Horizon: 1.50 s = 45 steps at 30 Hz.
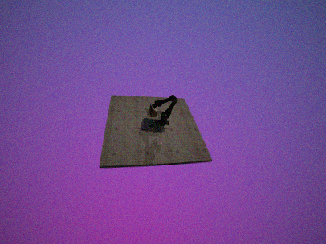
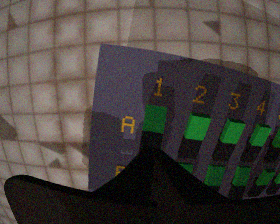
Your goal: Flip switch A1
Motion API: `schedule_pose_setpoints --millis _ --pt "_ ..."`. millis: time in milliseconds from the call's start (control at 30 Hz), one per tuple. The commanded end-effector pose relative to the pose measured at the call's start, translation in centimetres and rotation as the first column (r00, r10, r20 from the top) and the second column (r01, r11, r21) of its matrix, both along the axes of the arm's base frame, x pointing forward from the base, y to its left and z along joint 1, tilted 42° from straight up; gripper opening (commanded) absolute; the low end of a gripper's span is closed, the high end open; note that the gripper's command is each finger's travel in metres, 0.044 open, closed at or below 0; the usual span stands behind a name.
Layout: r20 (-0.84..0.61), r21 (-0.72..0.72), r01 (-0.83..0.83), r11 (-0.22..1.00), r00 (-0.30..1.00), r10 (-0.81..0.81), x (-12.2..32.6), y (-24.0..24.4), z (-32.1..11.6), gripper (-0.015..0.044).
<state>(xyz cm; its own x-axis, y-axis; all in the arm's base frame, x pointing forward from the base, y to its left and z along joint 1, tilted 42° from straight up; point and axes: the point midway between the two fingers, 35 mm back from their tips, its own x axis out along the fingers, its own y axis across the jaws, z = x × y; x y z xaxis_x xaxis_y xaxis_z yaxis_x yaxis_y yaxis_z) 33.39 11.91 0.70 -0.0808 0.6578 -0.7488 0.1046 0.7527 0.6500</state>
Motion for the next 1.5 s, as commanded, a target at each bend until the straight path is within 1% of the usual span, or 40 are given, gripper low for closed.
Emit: schedule_pose_setpoints --millis 0,1467 --pt "-0.016 0.003 0.0 1.0 1.0 0.0 -0.4 0.54 -0.79 0.0" --pt "-0.016 0.003 0.0 1.0 1.0 0.0 -0.47 0.9 -1.18 0.0"
